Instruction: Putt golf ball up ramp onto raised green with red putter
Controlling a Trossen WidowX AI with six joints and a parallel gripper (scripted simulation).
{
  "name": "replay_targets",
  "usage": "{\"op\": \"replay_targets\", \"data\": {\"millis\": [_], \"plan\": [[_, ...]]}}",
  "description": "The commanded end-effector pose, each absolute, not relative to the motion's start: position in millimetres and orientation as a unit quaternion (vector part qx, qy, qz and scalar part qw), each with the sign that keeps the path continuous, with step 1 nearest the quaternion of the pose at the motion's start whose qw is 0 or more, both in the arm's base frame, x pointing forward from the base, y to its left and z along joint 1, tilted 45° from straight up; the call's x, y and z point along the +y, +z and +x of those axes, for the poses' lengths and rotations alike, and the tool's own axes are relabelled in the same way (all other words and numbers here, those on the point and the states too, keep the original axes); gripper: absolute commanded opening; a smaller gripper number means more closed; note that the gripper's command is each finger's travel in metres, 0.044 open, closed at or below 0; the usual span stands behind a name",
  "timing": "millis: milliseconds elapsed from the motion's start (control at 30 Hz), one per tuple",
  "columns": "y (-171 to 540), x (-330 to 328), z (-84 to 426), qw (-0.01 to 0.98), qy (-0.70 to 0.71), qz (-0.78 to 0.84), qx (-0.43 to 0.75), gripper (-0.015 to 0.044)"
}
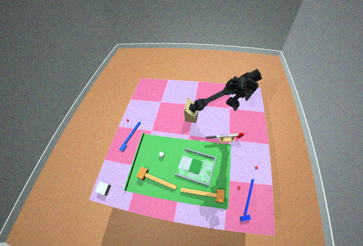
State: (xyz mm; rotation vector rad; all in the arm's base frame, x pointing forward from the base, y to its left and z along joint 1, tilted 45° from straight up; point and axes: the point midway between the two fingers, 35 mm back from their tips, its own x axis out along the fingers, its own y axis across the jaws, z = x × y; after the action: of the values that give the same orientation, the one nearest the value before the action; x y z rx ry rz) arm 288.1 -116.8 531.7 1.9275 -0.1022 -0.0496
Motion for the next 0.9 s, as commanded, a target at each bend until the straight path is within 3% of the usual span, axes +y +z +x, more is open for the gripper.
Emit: {"op": "replay_targets", "data": {"millis": [0, 400, 867], "plan": [[529.6, -116.5, 289.3, 0.574, -0.023, 0.817, -0.04, 0.0426], [385.7, -68.9, 339.6, 0.836, 0.008, 0.499, 0.226, 0.044], [280.0, -0.4, 331.1, 0.887, 0.229, 0.174, 0.361, 0.044]]}}
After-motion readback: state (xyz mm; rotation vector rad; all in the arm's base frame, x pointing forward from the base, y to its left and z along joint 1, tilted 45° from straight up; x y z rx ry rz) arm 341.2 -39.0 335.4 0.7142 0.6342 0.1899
